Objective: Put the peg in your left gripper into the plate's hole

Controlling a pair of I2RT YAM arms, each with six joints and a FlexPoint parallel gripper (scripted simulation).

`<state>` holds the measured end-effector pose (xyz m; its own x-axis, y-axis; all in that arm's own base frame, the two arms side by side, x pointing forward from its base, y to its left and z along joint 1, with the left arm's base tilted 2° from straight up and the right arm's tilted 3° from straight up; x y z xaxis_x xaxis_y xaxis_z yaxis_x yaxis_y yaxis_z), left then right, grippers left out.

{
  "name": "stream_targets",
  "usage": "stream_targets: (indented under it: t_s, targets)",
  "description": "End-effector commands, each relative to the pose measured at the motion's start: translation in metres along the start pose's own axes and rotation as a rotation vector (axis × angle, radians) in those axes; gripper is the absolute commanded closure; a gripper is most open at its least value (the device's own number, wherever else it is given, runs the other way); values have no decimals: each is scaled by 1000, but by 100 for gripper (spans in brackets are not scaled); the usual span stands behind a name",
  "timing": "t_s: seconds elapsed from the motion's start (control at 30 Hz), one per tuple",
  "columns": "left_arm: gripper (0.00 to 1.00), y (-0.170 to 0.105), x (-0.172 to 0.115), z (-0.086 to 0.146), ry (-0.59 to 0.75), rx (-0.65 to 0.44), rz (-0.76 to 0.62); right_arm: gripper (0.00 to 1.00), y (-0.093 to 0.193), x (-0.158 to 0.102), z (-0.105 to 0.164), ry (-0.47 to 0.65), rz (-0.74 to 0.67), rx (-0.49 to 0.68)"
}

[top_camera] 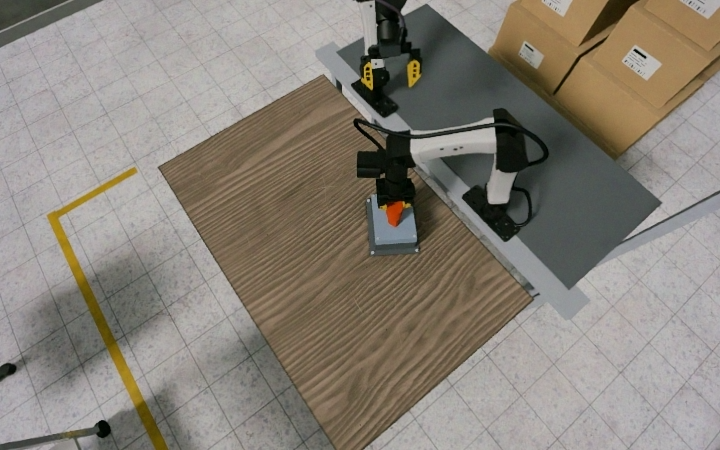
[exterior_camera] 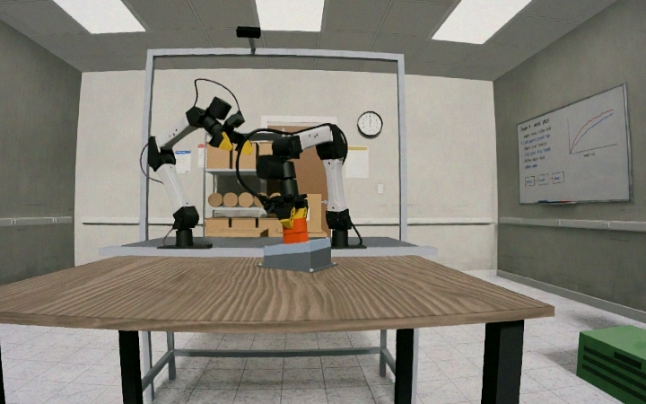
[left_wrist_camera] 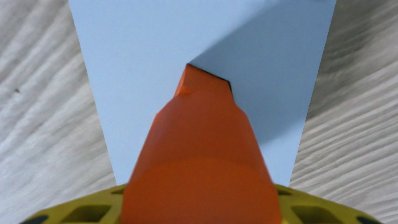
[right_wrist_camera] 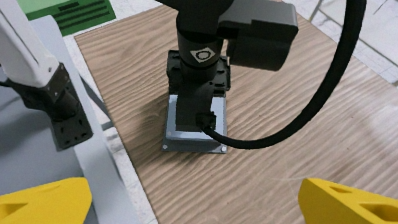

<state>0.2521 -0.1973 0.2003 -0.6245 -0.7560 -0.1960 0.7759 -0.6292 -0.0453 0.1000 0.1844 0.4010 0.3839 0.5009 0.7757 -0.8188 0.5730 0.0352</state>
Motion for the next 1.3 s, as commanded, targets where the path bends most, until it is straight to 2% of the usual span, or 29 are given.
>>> stream_targets:
  t_s: [0.0,0.73,0.87,1.0,1.1,1.13,1.23,1.27]
  targets:
    - [67,-2,-3,9,0,56,6,0,1,6,4,-31,-3,3]
    - [67,1,-1,-23,9,13,-1,0,1,6,4,-31,-3,3]
    - [67,0,1,-10,-2,38,1,0,1,6,4,-31,-3,3]
    - [67,0,1,-8,-5,44,2,0,1,6,4,-31,-3,3]
    - [34,1,0,-9,-1,35,3,0,1,6,4,-31,-3,3]
    - [30,-1,1,-1,-6,50,7,0,1,6,4,-31,-3,3]
    - [30,-5,1,24,-11,85,14,0,1,6,4,-31,-3,3]
    - [30,-2,1,25,-3,78,12,0,1,6,4,-31,-3,3]
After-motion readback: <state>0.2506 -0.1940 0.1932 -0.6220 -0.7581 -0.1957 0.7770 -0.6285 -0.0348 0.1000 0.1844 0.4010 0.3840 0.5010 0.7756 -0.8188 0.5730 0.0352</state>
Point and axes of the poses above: on each arm, the point where the finger pads meet when closed, its own z axis back along the fingers, its own y axis across the jaws, x = y × z, the point moved 10 cm from there along z, back along the fingers, and after that the axes turned 5 degrees about -z, right-handed, at the moved point
